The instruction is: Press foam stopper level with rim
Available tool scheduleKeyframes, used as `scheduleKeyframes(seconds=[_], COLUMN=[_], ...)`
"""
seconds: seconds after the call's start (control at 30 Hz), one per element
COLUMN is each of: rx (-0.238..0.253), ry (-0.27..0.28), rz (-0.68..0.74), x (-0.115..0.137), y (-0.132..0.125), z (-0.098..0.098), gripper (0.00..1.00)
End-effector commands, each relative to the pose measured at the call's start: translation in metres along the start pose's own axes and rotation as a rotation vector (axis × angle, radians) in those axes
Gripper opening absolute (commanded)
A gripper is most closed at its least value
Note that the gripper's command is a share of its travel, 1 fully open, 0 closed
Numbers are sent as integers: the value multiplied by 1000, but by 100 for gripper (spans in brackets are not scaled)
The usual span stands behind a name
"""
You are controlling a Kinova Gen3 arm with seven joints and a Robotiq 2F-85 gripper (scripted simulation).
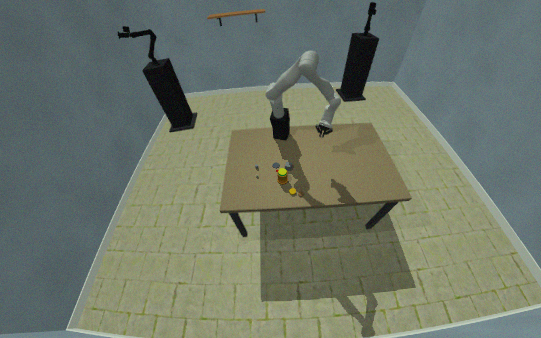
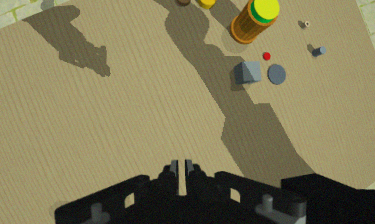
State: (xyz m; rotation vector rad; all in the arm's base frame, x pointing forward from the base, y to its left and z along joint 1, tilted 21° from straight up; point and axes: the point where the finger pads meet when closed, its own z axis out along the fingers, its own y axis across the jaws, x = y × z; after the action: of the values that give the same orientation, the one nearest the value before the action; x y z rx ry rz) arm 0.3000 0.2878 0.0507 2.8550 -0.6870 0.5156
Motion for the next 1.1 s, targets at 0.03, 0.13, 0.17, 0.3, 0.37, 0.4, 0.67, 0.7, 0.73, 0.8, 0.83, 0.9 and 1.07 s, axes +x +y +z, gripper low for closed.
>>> scheduleKeyframes(seconds=[0.03, 0.13, 0.17, 0.3, 0.37, 0.4, 0.67, 0.7, 0.73, 0.8, 0.83, 0.9, 1.07], rx=[-6, 8, 8, 17, 22, 27, 32, 32, 32, 32, 32, 37, 37], ry=[-13, -31, -31, -41, -45, -48, -51, -51, -51, -51, -51, -53, -53], rz=[116, 298, 298, 426, 491, 555, 618, 618, 618, 618, 618, 680, 680], x=[39, 89, 89, 123, 140, 156, 172, 172, 172, 172, 172, 187, 187], y=[8, 21, 21, 36, 45, 55, 66, 66, 66, 66, 66, 78, 78], z=[19, 46, 46, 63, 72, 80, 88, 88, 88, 88, 88, 95, 95], gripper=[0, 0, 0, 0, 0, 0, 0, 0, 0, 0, 0, 0, 0])
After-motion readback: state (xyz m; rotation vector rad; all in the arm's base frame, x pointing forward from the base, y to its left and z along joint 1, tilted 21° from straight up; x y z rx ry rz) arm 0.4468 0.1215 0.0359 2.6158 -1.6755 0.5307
